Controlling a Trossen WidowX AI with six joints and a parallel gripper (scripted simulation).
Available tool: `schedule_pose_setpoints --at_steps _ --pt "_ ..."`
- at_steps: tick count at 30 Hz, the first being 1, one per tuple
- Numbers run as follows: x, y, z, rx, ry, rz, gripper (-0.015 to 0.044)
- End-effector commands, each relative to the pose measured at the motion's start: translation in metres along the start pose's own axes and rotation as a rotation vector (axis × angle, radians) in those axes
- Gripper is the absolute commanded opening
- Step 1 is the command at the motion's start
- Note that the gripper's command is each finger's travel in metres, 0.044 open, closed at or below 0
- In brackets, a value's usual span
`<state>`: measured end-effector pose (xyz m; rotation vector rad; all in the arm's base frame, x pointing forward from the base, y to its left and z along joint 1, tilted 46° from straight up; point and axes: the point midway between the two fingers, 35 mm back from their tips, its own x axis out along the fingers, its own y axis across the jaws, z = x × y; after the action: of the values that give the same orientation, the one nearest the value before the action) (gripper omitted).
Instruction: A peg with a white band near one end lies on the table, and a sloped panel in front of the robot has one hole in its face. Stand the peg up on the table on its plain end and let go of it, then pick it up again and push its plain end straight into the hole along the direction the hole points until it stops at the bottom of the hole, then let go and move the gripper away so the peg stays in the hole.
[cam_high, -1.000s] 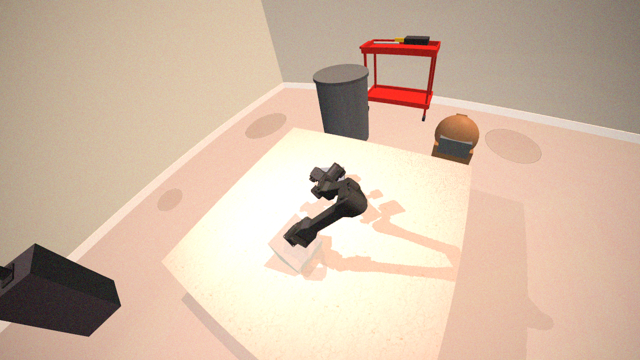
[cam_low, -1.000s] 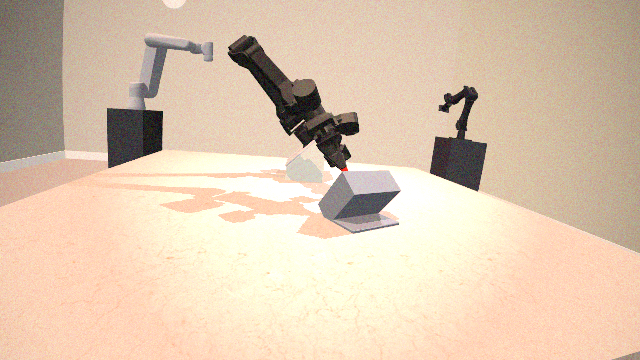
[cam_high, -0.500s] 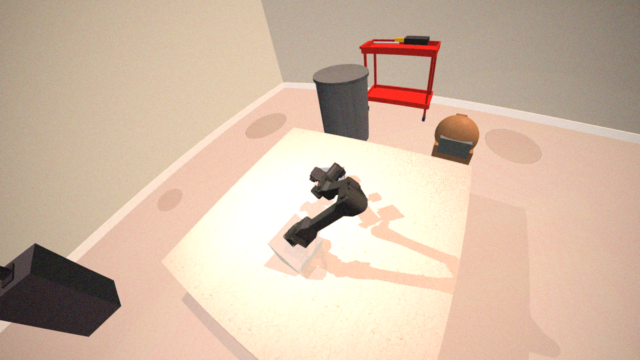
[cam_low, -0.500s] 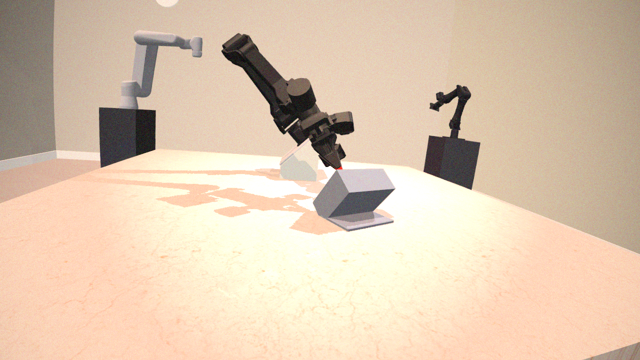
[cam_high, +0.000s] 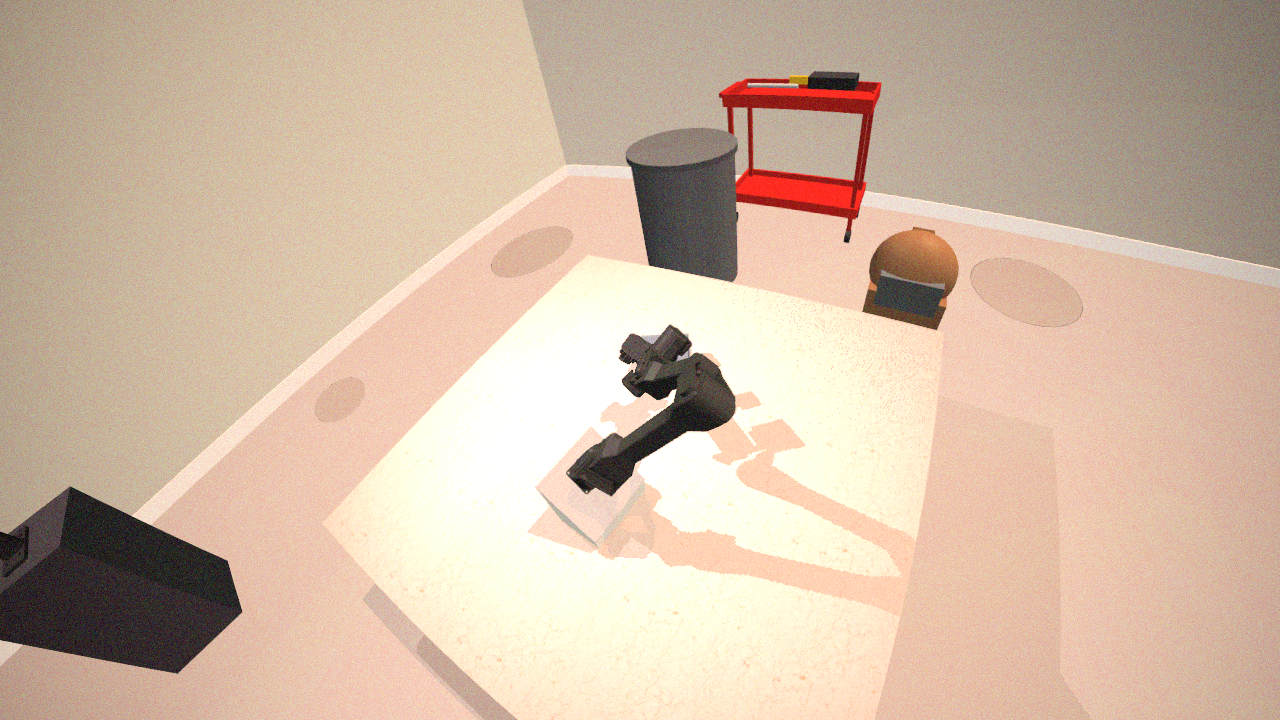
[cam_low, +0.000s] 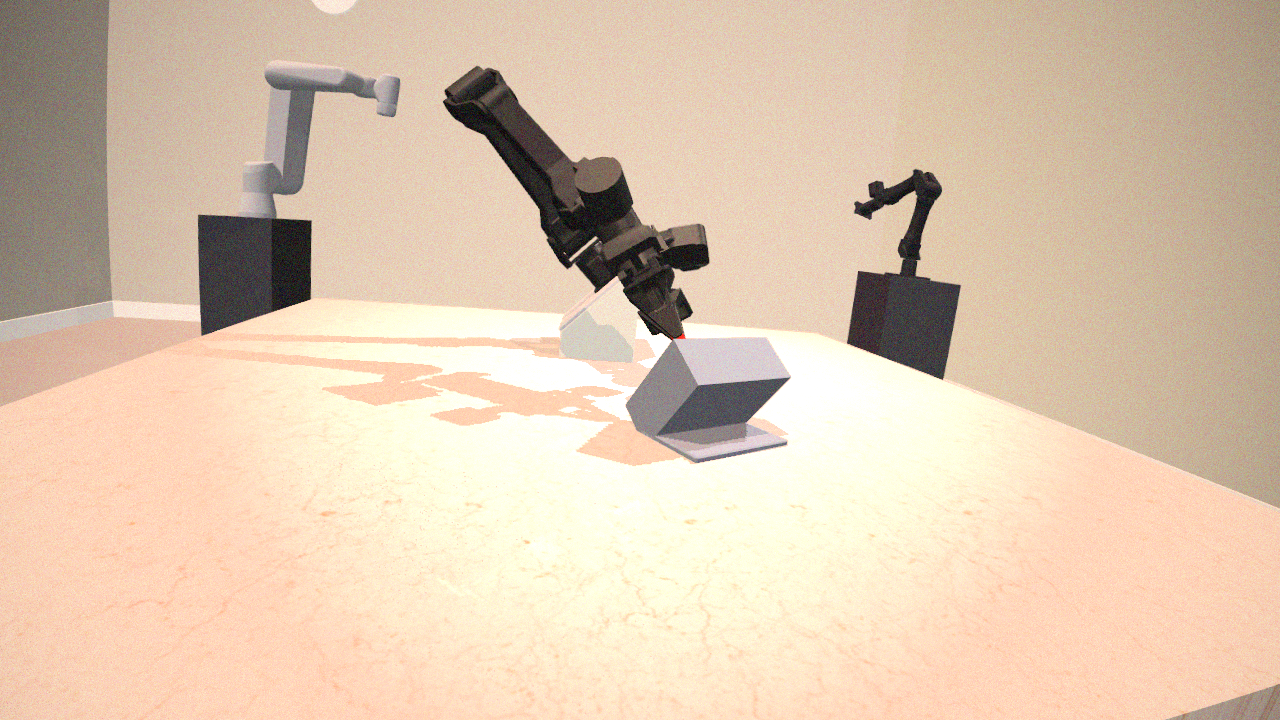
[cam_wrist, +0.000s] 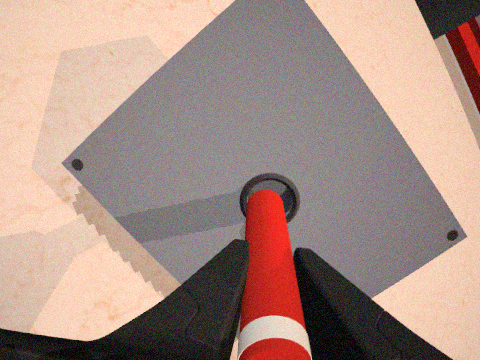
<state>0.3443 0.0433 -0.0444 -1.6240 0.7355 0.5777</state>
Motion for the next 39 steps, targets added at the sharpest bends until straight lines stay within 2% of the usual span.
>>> schedule_pose_setpoints --at_steps 1,39 --pt "0.0013 -0.0022 0.0006 0.0 -0.002 -0.006 0.0" --pt "0.0077 -0.002 0.0009 0.0 -0.002 -0.006 0.0"
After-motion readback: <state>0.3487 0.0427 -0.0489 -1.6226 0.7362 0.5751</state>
